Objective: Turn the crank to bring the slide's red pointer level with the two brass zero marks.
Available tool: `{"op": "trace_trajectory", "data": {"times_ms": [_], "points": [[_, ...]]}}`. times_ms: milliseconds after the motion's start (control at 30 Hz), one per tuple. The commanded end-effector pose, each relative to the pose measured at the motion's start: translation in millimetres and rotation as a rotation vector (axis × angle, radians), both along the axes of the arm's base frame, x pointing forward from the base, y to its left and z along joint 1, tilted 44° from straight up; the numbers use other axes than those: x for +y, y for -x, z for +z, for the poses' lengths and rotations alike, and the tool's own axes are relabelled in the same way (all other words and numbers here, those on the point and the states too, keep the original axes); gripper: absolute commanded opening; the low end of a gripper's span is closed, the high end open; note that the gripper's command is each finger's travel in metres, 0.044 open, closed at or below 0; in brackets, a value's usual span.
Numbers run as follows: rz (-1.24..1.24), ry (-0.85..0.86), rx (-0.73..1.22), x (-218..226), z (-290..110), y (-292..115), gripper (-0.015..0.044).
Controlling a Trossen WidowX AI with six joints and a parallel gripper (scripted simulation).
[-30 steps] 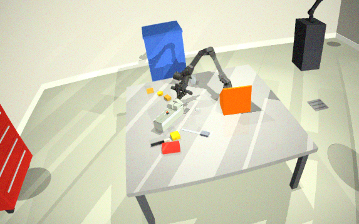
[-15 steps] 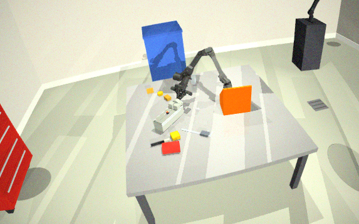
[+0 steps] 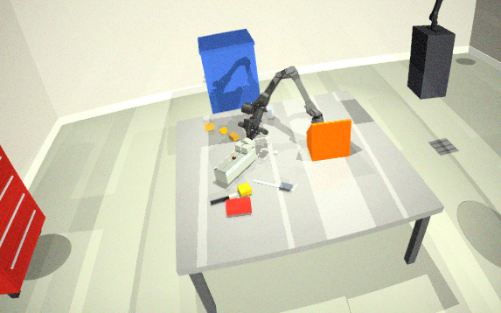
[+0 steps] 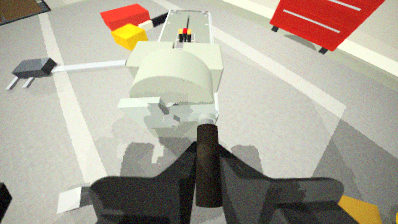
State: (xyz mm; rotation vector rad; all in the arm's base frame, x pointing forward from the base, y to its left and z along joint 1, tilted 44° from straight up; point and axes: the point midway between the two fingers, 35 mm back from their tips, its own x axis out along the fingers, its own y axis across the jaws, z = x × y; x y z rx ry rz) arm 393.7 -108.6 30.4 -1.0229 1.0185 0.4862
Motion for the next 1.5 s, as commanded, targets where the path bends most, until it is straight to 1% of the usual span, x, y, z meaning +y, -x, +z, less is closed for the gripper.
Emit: {"op": "trace_trajectory", "data": {"times_ms": [0, 700, 1467], "points": [[-0.005, 0.007, 0.002, -5.7, -5.1, -0.9, 0.0], [-0.005, 0.007, 0.003, -11.3, -13.6, 1.1, 0.0], [-0.005, 0.007, 0.003, -10.7, -14.0, 1.8, 0.0]]}}
